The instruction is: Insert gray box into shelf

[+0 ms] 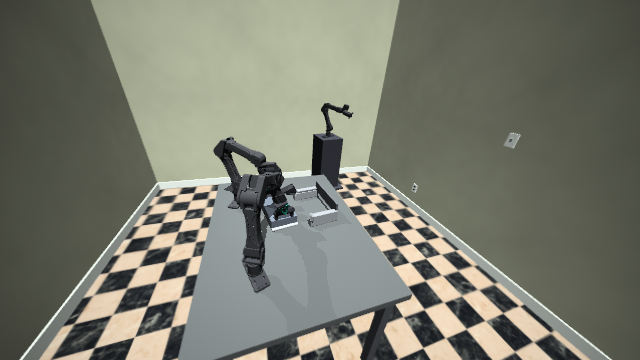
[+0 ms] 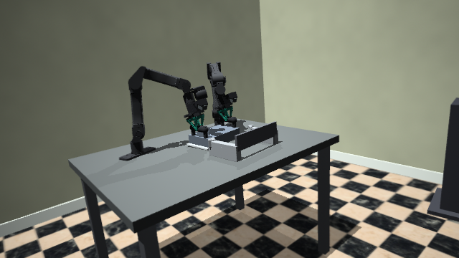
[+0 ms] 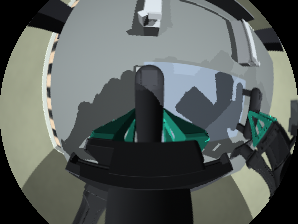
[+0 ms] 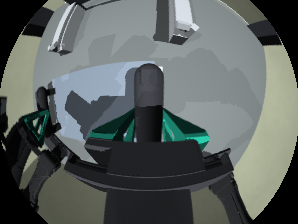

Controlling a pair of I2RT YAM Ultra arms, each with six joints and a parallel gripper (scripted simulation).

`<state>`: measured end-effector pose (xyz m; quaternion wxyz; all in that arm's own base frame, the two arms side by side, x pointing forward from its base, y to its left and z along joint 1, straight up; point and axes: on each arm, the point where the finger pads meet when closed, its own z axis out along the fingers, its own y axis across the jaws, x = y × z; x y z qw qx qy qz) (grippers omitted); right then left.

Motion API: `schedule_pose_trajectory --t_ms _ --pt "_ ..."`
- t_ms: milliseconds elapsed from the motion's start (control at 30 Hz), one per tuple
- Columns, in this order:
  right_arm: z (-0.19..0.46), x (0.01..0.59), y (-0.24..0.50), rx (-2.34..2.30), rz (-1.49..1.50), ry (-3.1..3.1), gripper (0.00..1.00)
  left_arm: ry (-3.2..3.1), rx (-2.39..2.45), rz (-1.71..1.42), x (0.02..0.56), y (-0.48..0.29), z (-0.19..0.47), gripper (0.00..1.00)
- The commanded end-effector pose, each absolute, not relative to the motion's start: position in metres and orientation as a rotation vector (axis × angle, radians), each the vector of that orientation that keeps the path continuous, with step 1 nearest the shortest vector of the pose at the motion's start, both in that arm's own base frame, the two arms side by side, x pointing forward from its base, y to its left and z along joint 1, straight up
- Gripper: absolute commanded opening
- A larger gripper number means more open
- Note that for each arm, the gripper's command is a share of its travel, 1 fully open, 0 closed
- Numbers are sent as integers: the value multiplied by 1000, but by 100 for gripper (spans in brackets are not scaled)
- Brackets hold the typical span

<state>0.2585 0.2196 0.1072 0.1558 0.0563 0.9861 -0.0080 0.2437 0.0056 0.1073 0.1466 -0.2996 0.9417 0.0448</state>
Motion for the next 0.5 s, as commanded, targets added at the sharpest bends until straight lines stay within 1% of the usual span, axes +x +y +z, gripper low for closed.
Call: schedule_pose_trajectory --t_ms 0,167,267,367,400,467 --pt "144 275 216 192 14 2739 15 2617 -848 138 255 15 139 15" --pt "146 277 218 192 26 2732 15 2576 -843 110 265 14 145 15" --pt "146 276 217 192 21 2735 15 2604 -845 129 258 15 142 15" --pt "147 277 217 194 25 2732 15 2576 -843 111 265 14 145 15" --pt "143 275 218 182 8 2744 15 2623 -845 141 256 15 139 15" --pt "148 276 216 193 18 2736 15 2615 -849 137 255 16 143 15"
